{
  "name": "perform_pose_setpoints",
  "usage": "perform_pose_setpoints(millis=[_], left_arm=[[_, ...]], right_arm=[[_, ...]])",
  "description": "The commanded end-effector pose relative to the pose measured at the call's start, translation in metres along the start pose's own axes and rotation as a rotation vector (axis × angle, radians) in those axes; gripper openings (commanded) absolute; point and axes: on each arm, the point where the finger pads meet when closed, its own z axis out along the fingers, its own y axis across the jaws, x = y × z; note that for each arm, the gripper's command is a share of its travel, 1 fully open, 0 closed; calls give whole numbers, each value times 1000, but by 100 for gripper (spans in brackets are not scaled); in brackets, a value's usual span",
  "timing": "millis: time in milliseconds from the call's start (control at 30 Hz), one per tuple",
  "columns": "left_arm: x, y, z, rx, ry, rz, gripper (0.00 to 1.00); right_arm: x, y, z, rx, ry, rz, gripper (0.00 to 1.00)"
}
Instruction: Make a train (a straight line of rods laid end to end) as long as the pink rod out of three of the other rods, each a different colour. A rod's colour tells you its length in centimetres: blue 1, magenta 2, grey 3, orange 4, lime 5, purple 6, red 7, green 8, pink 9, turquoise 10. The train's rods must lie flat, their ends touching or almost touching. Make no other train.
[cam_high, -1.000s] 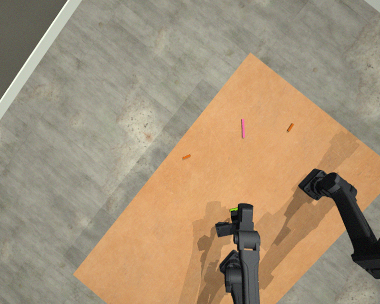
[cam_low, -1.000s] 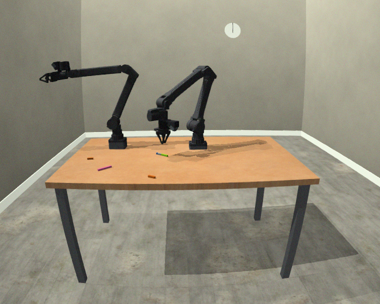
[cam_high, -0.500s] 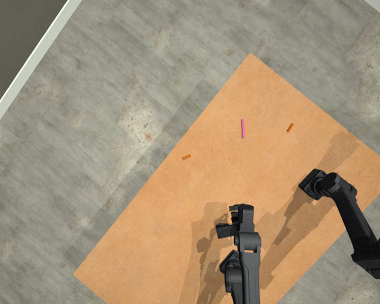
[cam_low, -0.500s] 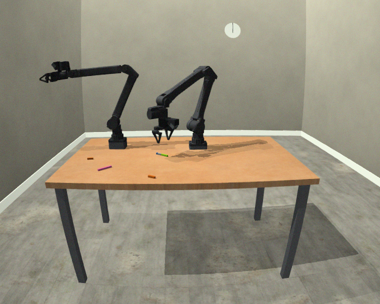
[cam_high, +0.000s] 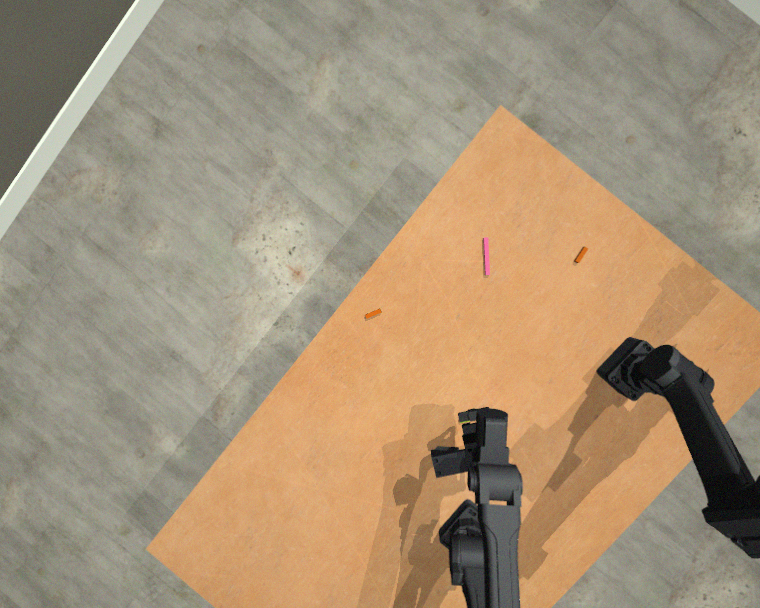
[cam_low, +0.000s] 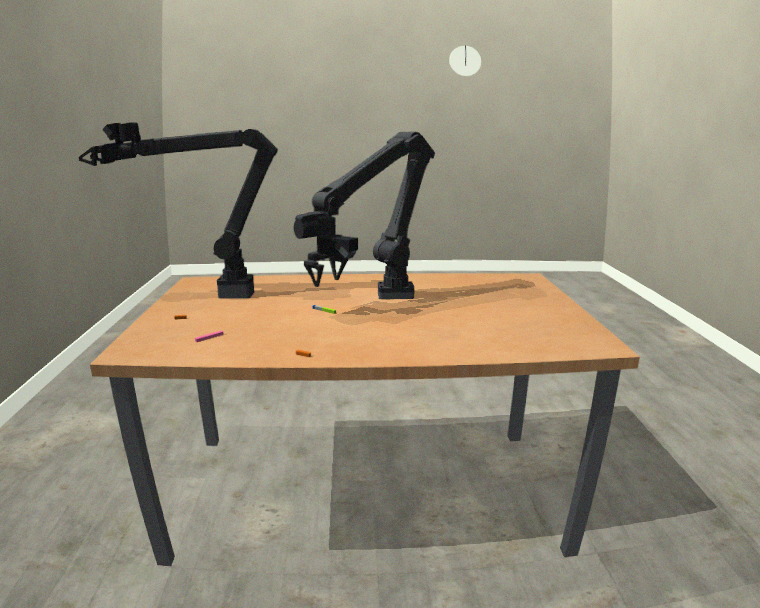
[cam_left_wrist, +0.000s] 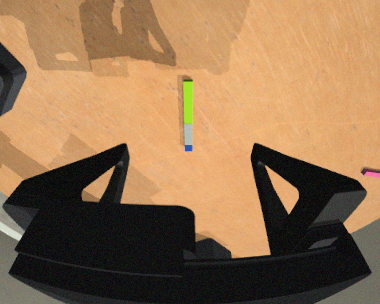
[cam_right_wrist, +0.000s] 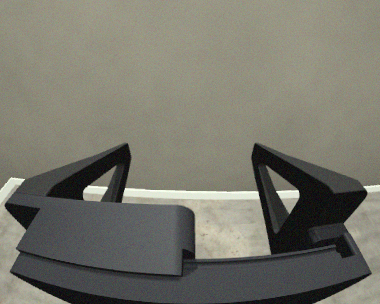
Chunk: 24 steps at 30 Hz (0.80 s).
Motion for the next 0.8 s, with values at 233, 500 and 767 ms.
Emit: perform_pose_setpoints(millis=[233, 500, 767], left_arm=[[6, -18, -44, 56, 14, -11, 100], [6, -16, -82, 58, 15, -11, 100], [5, -15, -118, 48, 12, -11, 100]], right_arm=[[-20, -8, -7, 16, -54, 13, 100], [-20, -8, -7, 16, -54, 13, 100], [-20, -8, -7, 16, -54, 13, 100]])
